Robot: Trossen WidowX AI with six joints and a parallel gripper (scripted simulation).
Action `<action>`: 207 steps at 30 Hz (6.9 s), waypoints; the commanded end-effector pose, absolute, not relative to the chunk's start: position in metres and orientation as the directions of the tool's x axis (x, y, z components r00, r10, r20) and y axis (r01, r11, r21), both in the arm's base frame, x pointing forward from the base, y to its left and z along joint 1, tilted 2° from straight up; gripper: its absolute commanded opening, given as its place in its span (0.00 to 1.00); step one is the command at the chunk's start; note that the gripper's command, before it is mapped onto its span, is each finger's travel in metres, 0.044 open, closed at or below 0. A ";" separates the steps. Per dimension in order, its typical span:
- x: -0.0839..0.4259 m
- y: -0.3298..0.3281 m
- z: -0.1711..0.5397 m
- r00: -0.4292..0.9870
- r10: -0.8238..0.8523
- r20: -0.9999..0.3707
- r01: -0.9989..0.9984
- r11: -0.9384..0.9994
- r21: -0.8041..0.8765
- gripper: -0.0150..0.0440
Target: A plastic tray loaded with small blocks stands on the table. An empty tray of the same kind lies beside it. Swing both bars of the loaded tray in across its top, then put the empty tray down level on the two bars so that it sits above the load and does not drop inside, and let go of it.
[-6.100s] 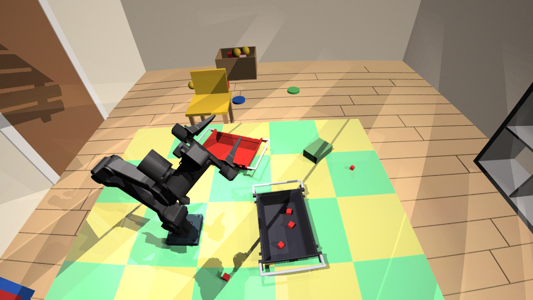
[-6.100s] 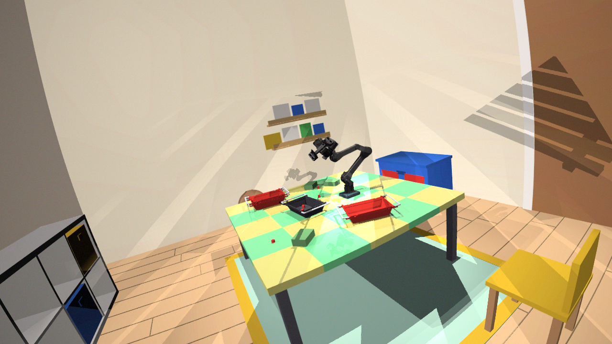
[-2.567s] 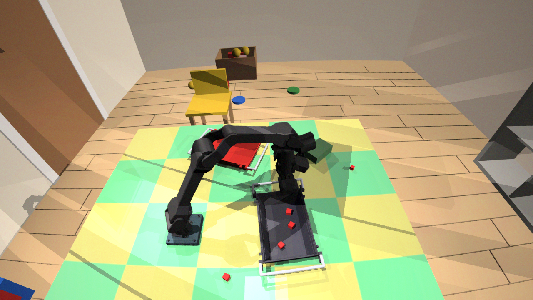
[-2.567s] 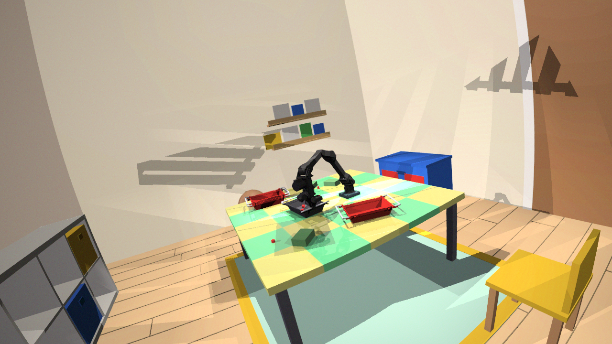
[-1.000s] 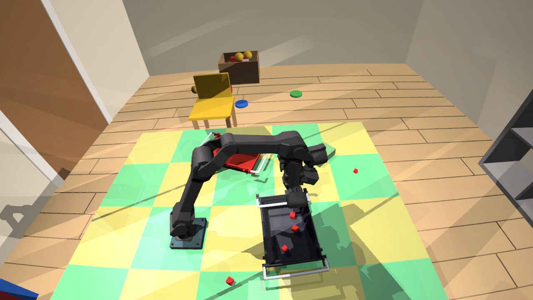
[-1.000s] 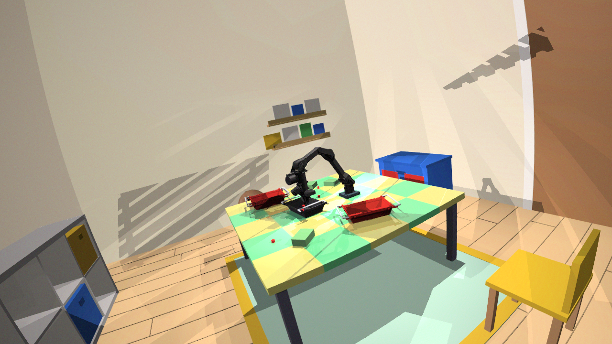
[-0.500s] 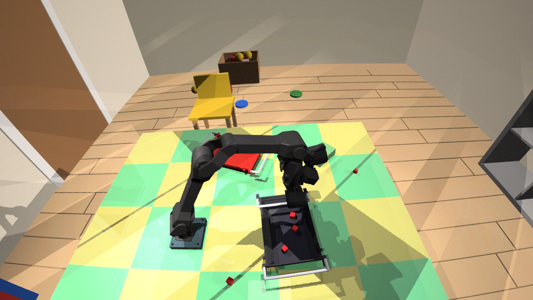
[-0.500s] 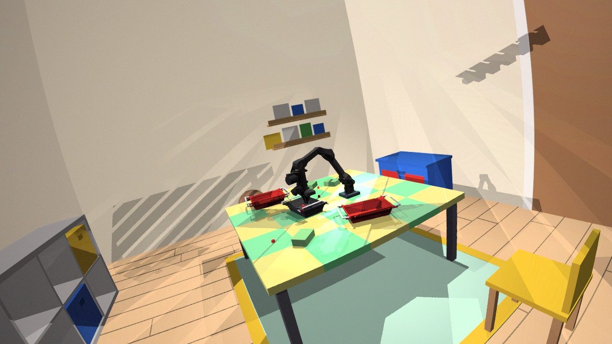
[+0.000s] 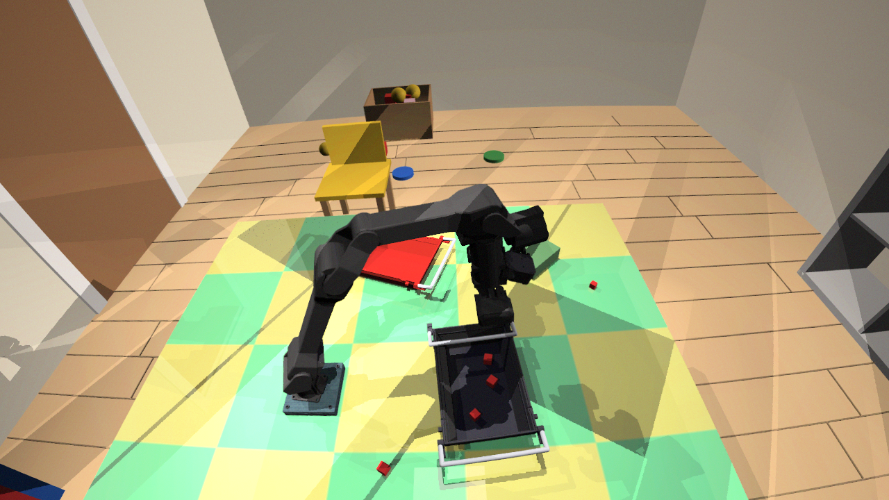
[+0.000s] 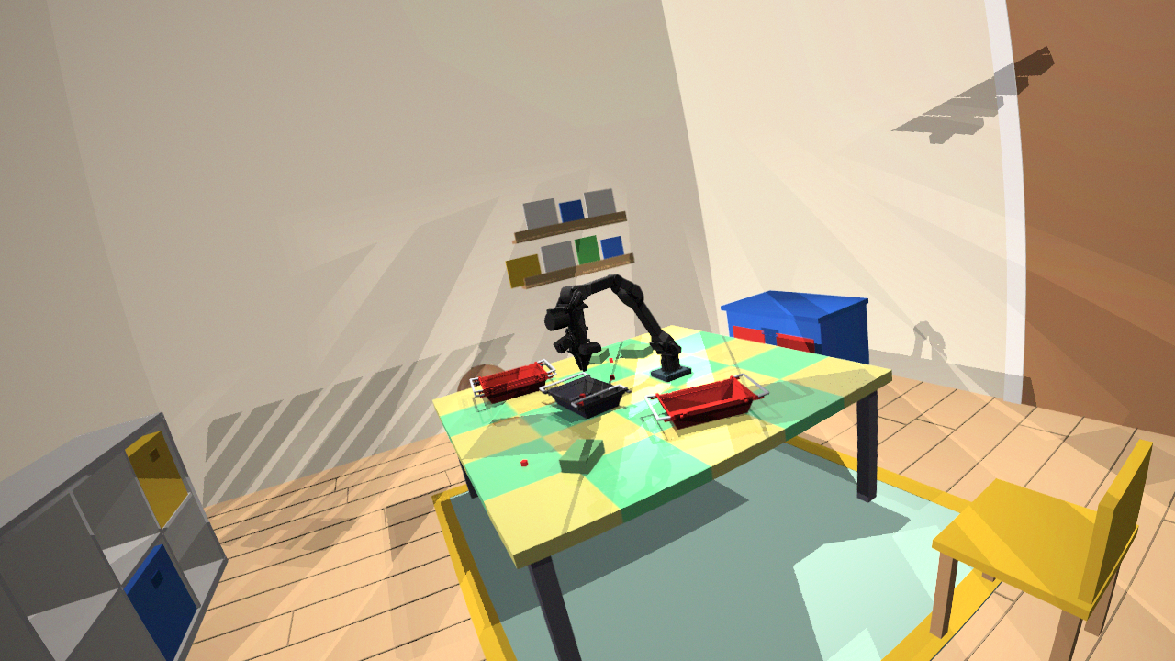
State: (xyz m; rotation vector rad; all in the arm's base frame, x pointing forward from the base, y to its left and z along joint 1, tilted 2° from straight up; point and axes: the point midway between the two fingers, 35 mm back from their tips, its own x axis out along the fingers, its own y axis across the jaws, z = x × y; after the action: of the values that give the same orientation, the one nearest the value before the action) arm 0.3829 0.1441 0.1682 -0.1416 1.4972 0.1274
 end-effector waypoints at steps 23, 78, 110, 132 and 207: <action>0.417 -0.033 0.130 0.026 -0.035 -0.999 0.930 -0.365 0.036 0.40; 0.406 -0.121 0.059 0.016 -0.041 -0.999 0.203 -0.978 0.043 0.40; 0.391 -0.048 0.072 0.015 -0.035 -0.999 0.203 -0.978 0.038 0.40; 0.392 -0.050 0.106 0.016 -0.032 -0.999 0.205 -0.978 0.035 0.40; 0.391 -0.050 0.106 0.014 -0.032 -0.999 0.205 -0.978 0.034 0.25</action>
State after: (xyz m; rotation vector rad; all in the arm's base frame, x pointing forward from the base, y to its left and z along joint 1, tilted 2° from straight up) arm 0.3914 -0.0496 0.1057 2.1087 0.1826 -2.0866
